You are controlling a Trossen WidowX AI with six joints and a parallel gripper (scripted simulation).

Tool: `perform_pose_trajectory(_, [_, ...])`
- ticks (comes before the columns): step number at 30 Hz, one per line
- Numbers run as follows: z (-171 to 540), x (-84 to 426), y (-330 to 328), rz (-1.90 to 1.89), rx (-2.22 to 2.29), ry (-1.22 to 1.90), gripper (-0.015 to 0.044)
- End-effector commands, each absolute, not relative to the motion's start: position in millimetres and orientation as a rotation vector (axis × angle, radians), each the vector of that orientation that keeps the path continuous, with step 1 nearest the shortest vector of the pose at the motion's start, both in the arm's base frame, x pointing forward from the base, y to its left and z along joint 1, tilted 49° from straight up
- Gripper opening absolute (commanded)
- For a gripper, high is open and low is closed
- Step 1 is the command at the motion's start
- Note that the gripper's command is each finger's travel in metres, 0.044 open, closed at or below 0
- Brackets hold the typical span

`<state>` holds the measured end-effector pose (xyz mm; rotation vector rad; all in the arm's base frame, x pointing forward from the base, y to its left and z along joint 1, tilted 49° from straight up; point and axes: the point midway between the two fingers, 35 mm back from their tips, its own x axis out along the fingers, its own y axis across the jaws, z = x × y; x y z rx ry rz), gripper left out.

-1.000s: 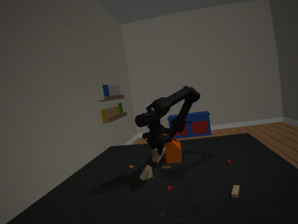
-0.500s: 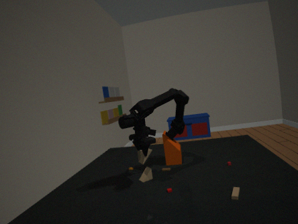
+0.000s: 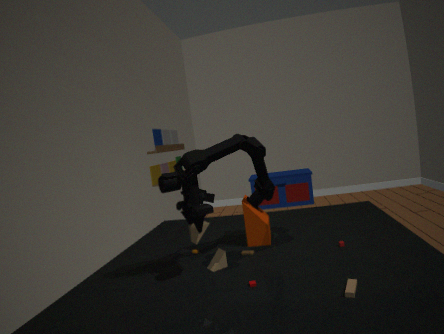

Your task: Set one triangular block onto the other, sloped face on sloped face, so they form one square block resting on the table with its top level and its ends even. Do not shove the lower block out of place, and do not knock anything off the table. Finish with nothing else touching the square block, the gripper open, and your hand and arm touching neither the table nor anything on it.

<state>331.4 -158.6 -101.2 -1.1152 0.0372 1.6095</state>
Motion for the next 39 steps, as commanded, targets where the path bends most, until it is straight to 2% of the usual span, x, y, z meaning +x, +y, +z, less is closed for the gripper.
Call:
perform_pose_trajectory(1, [-105,328,-164,1.611,-1.129,0.036,0.0])
perform_pose_trajectory(22, [-136,315,-94,1.613,-1.125,0.021,0.0])
perform_pose_trajectory(39, [-150,310,-64,1.613,-1.123,0.019,0.0])
